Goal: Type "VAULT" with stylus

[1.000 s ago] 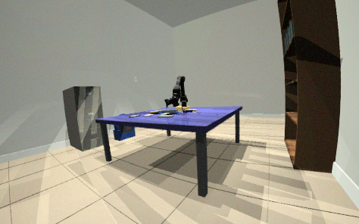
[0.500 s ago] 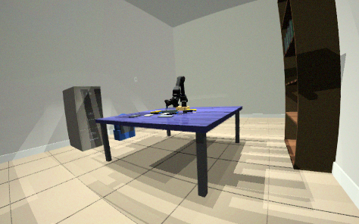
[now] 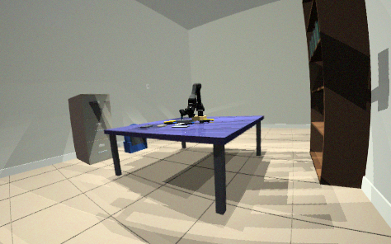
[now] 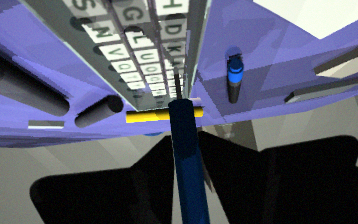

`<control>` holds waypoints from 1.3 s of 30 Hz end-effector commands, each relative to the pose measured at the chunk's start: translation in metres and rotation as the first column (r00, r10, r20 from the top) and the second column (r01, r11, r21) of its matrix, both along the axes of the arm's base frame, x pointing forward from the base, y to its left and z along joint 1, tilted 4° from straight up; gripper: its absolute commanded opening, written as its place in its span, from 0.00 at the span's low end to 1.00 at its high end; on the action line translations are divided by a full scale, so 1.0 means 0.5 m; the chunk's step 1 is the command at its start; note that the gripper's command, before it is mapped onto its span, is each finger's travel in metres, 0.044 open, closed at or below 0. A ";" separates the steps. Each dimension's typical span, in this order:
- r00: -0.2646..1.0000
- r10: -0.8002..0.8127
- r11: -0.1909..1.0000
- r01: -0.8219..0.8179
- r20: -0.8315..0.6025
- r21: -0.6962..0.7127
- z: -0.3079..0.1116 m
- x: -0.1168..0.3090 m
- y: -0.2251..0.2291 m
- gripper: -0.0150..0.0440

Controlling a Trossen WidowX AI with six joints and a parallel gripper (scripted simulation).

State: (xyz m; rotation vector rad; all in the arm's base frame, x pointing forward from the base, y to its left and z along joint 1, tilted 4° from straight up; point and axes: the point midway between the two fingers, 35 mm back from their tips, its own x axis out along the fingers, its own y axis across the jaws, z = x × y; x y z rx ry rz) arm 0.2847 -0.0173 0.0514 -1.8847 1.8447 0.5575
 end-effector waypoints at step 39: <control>1.000 0.003 1.000 -0.003 -0.001 -0.003 0.061 -0.001 -0.005 0.39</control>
